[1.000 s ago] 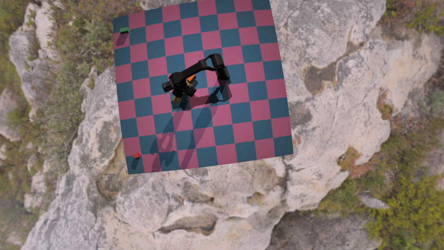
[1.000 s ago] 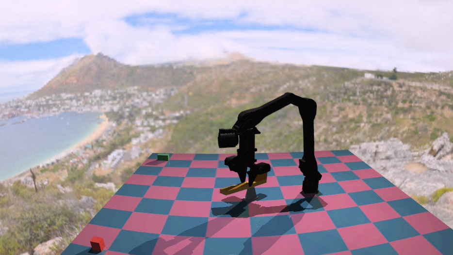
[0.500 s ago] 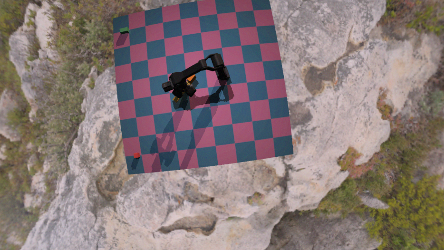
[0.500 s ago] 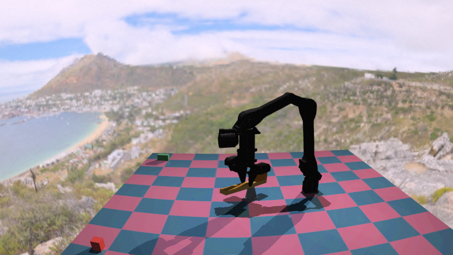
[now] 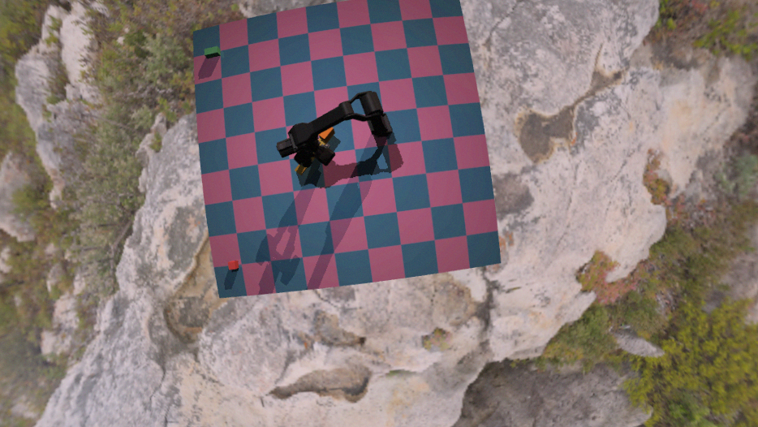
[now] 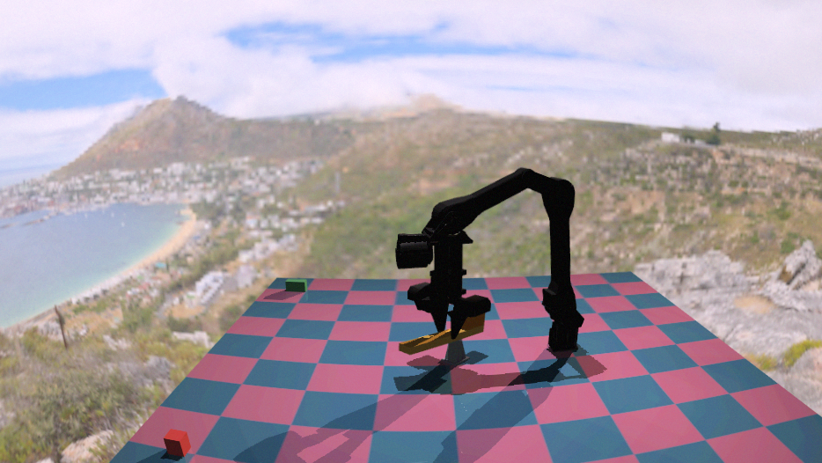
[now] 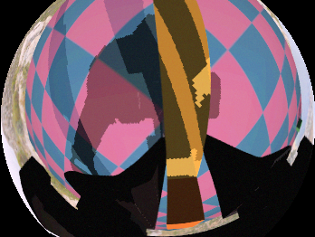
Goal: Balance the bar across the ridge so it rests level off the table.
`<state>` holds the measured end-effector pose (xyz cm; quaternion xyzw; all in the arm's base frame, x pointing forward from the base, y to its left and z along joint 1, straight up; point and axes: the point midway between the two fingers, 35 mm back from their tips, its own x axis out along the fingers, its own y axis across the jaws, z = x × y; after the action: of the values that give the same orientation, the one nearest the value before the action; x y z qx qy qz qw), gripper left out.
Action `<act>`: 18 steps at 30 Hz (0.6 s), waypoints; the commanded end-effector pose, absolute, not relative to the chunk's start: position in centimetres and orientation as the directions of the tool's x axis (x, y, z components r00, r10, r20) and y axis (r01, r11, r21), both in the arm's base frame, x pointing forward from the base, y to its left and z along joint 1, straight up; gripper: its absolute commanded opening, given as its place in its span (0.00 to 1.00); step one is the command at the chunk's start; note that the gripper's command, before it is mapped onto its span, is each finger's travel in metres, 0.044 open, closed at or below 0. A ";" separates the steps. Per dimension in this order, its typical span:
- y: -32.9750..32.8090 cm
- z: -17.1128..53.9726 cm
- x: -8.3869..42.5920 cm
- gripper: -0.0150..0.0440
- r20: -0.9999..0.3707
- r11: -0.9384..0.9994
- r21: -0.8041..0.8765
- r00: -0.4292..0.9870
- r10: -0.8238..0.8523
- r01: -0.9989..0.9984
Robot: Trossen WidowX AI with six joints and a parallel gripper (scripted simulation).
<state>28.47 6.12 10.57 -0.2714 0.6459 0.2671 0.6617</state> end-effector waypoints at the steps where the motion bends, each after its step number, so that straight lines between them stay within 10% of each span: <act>1: 6.2 10.4 28.5 0.25 -1.000 0.711 -0.013 0.024 0.005 -0.703; 18: 6.2 10.2 28.5 0.25 -1.000 0.711 -0.013 0.024 0.005 -0.703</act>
<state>28.47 6.13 10.50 -0.2716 0.6455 0.2671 0.6620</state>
